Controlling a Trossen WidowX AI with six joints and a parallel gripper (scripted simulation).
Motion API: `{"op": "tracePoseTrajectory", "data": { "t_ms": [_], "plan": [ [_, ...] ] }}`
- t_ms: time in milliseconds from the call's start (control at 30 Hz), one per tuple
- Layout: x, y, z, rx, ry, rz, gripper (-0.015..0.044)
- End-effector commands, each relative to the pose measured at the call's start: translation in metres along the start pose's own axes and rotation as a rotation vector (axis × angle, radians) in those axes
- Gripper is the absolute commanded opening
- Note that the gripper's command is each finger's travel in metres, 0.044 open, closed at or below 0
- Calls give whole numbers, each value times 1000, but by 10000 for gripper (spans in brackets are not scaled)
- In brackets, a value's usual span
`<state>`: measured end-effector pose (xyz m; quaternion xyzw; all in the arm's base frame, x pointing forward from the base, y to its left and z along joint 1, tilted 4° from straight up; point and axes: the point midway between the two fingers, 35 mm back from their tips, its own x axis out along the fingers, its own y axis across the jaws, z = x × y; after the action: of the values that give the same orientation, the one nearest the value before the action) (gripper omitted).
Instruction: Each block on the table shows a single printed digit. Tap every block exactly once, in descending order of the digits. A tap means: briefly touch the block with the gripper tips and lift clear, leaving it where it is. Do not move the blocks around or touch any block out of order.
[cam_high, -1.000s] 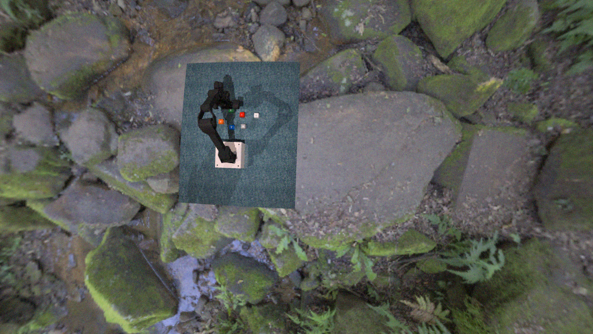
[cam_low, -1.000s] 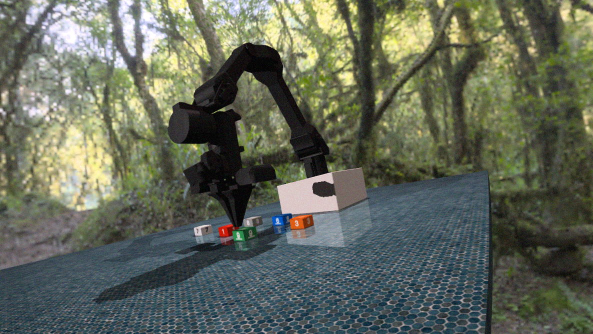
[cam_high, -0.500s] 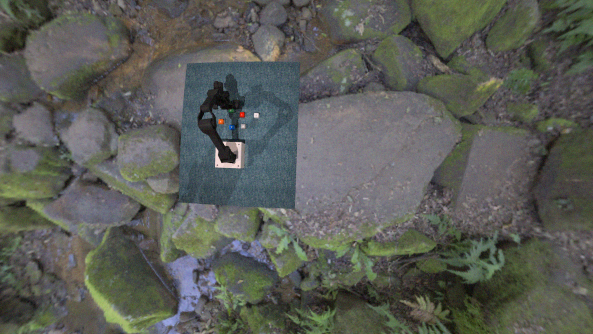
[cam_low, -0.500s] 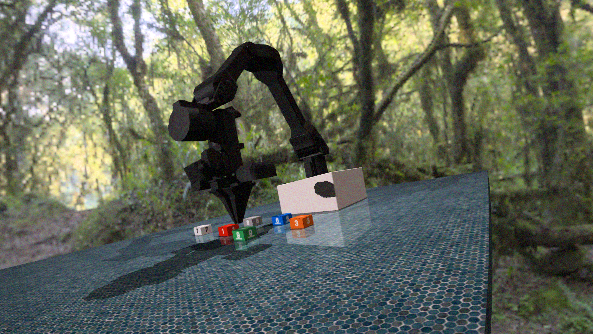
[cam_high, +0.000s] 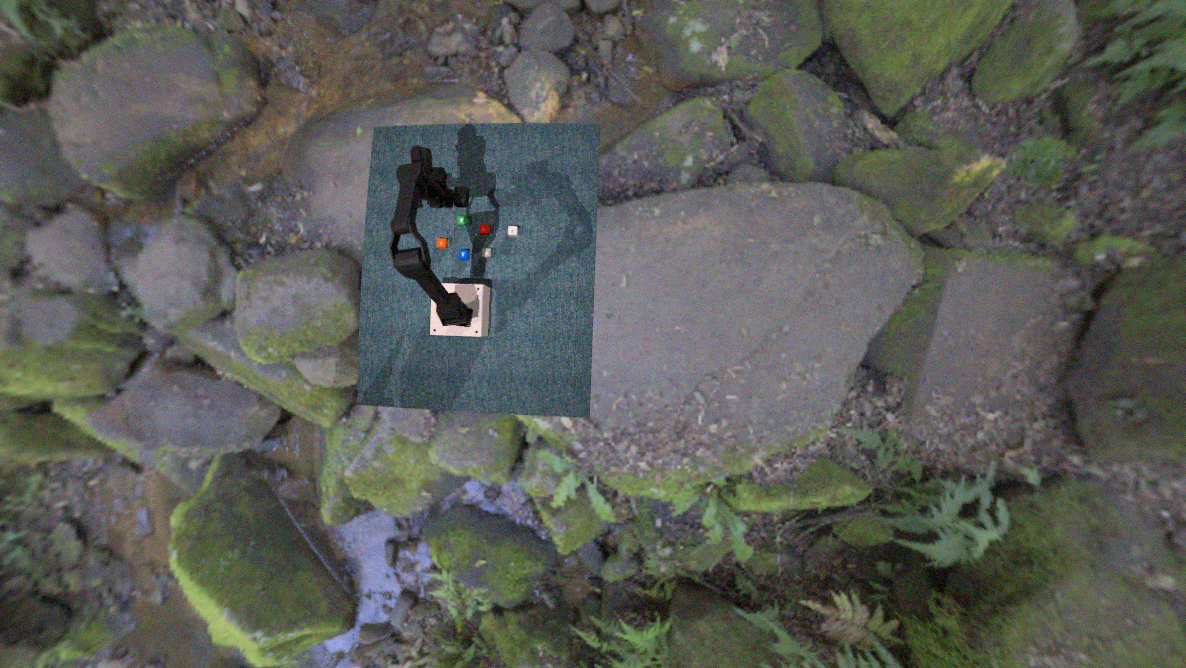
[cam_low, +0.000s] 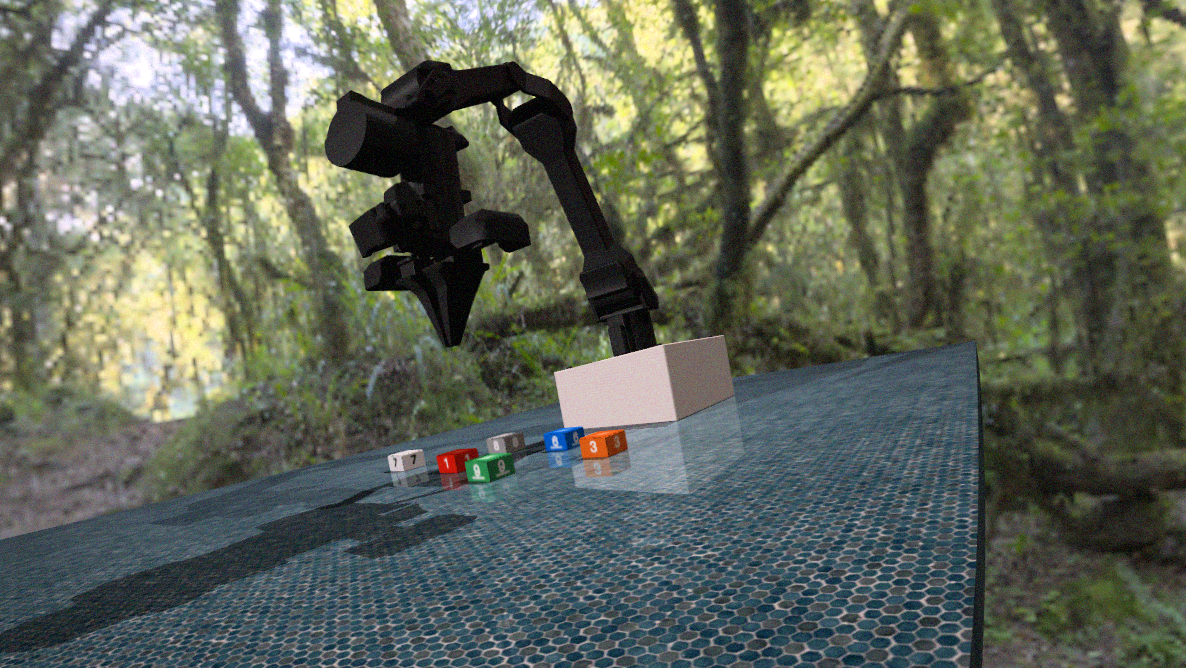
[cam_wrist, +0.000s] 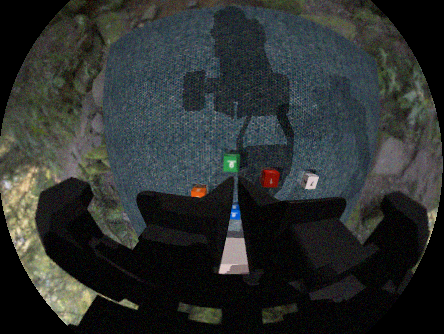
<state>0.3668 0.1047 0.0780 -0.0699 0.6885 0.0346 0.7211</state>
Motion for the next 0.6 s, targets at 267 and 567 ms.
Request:
{"op": "tracePoseTrajectory", "data": {
  "t_ms": [267,567],
  "plan": [
    [-8,-81,-89,4,30,-11,20],
    [-3,-102,-130,4,34,-14,20]
  ]
}}
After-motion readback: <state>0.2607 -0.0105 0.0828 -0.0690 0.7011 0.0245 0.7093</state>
